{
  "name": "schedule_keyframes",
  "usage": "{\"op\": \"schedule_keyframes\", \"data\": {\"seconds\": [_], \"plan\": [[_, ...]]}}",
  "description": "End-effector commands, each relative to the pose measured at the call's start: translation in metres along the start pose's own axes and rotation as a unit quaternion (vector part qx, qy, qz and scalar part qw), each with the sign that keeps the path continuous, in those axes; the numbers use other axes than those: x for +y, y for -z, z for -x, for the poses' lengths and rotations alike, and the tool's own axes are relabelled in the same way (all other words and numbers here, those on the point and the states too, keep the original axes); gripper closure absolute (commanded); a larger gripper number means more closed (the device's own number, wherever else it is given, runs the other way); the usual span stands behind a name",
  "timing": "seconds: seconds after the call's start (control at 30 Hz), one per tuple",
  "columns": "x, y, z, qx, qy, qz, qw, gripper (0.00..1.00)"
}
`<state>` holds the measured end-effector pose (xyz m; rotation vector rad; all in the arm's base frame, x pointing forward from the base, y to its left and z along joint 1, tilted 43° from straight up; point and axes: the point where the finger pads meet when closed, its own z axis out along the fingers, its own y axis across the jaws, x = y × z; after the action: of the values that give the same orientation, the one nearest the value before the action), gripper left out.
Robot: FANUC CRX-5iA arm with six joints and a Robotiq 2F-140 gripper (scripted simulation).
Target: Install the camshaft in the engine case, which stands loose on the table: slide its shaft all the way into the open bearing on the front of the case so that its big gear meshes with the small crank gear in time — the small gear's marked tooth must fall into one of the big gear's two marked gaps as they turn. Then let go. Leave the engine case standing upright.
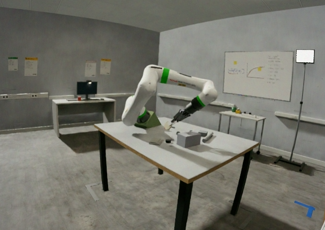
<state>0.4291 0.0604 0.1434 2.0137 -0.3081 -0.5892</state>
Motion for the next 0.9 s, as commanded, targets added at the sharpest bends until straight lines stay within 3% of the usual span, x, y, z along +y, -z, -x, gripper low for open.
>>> {"op": "schedule_keyframes", "data": {"seconds": [0.0, 0.6, 0.87], "plan": [[0.0002, 0.0007, 0.0003, 0.001, 0.000, 0.000, 1.000, 0.86], [0.0001, 0.0008, 0.0003, 0.001, -0.001, 0.000, 1.000, 0.86], [-0.0063, 0.0045, 0.0021, 0.031, -0.066, -0.011, 0.997, 0.86]]}}
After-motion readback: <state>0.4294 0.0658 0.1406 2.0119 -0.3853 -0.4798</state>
